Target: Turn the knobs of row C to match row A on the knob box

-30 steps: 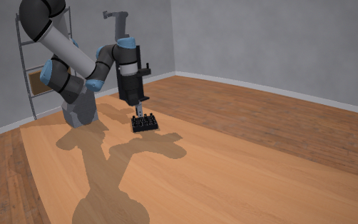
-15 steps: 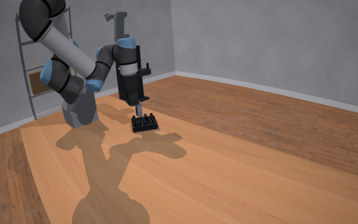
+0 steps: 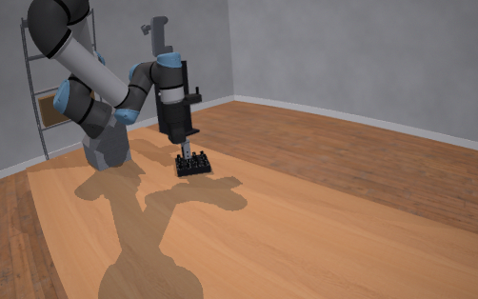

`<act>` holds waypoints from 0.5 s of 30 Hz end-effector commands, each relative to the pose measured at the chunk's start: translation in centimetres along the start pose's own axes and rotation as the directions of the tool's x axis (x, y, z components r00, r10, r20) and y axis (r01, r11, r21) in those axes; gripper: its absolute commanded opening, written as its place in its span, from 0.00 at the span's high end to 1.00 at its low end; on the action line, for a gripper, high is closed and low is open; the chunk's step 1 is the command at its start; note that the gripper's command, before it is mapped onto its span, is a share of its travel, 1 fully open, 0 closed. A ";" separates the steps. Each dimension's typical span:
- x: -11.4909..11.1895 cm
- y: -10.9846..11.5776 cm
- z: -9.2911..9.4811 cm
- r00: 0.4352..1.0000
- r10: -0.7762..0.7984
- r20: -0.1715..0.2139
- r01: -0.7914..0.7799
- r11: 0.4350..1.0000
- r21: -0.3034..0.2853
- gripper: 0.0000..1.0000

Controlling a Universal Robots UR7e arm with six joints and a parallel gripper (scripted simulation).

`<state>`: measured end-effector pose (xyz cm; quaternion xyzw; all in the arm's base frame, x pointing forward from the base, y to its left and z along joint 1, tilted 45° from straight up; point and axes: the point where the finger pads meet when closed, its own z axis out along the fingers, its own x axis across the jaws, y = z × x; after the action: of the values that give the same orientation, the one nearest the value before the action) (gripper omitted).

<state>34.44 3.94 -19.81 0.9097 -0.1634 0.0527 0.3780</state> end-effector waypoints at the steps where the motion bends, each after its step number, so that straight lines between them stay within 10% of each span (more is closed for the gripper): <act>1: -0.2 0.1 0.6 1.000 -0.002 0.002 0.003 1.000 -0.002 0.54; 15: -0.1 0.1 0.6 1.000 -0.002 0.000 0.002 1.000 0.000 0.54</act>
<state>34.47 3.57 -20.19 0.9099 -0.1633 0.0534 0.3776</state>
